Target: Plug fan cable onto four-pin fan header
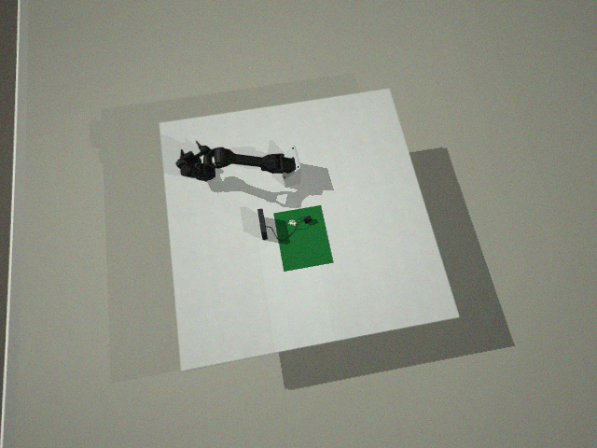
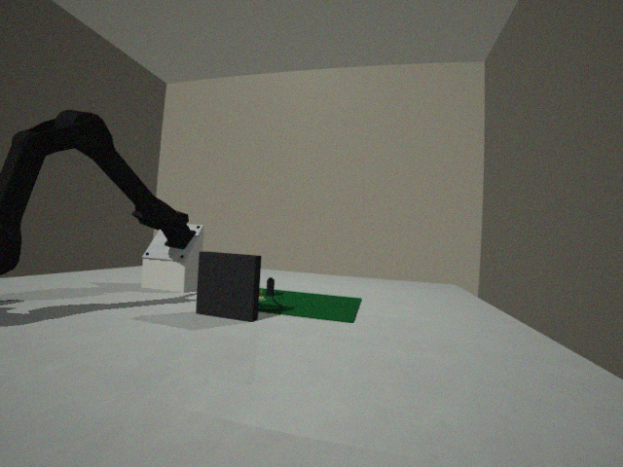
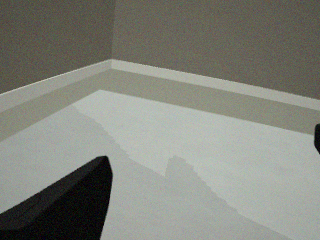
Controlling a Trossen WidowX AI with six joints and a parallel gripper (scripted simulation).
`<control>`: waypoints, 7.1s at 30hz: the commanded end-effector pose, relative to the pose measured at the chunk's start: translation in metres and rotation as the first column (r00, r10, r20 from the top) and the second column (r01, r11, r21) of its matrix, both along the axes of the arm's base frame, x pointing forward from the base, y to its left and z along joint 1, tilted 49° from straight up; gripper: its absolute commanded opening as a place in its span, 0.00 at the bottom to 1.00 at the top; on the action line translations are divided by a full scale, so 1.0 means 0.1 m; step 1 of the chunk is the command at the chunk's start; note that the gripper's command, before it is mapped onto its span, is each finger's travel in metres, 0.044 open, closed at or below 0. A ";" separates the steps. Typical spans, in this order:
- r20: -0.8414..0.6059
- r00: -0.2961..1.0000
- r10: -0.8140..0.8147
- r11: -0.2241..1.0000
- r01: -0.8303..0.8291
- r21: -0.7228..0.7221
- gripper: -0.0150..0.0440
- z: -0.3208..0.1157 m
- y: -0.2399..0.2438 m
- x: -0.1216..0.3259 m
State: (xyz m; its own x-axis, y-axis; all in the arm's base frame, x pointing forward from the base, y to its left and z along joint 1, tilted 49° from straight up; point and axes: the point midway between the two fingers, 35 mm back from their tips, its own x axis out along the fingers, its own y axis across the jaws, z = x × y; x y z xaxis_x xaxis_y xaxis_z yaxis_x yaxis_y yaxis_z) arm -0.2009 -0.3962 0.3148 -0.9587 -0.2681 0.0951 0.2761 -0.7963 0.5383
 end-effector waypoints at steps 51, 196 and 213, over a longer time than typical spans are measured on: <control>0.315 -0.318 0.894 -0.328 0.015 0.945 1.00 -1.62 2.29 6.03; 0.568 -0.381 0.729 0.376 0.917 0.134 0.25 -2.96 3.67 4.58; 0.567 -0.381 0.730 0.373 0.918 0.137 0.25 -2.99 3.70 4.60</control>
State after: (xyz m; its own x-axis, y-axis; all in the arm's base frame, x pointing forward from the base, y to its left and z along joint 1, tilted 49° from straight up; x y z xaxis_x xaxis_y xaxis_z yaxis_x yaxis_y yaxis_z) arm 0.2569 -0.0286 0.0161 0.1043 -0.7453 -0.6585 -0.8994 0.2120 -0.3823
